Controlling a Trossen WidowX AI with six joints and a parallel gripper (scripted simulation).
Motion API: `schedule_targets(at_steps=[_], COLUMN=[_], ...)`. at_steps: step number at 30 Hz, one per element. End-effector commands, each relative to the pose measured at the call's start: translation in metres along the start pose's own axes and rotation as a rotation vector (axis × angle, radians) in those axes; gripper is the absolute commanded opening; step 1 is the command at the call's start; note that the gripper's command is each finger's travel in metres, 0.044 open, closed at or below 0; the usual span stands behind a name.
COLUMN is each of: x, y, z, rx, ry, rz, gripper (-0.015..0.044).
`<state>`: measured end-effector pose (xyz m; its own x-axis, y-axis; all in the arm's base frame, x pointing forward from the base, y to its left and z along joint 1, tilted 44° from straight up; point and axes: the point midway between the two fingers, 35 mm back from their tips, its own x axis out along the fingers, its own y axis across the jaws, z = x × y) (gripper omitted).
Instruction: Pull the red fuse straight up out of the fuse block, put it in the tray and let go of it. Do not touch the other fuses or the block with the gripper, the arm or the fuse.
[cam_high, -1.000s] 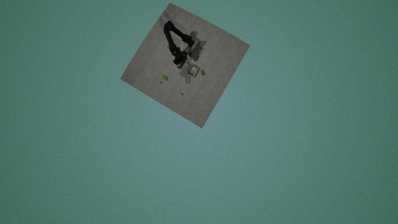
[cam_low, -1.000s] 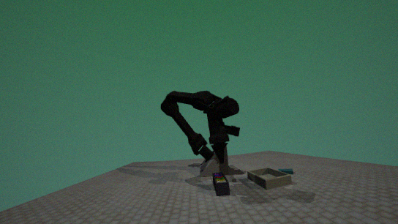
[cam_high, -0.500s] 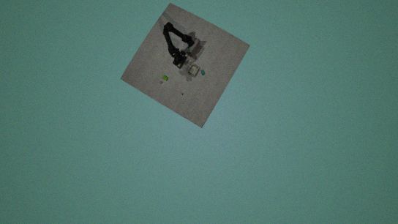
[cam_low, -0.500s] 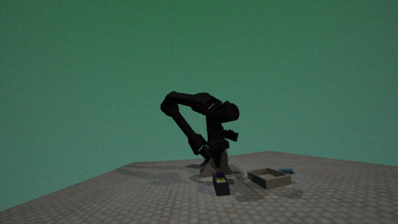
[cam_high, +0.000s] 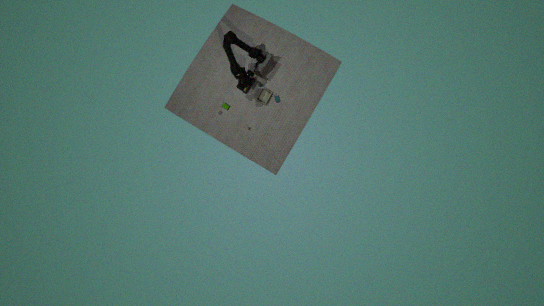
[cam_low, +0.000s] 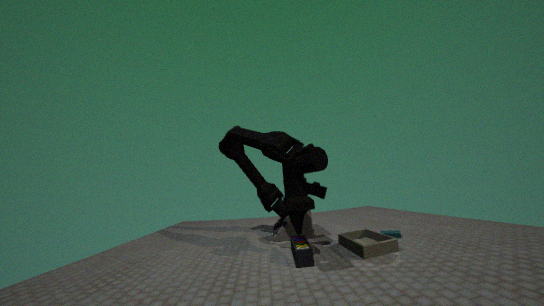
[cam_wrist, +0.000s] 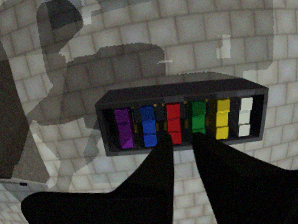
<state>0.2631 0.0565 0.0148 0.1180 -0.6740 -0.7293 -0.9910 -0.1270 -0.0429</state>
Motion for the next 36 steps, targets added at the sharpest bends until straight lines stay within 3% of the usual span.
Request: schedule_targets(at_steps=[1, 36], x=[0.005, 0.026], y=[0.001, 0.002], z=[0.000, 0.001], rx=[-0.007, -0.007], ry=[0.005, 0.006], rz=[0.002, 0.002], gripper=[0.0061, 0.0061])
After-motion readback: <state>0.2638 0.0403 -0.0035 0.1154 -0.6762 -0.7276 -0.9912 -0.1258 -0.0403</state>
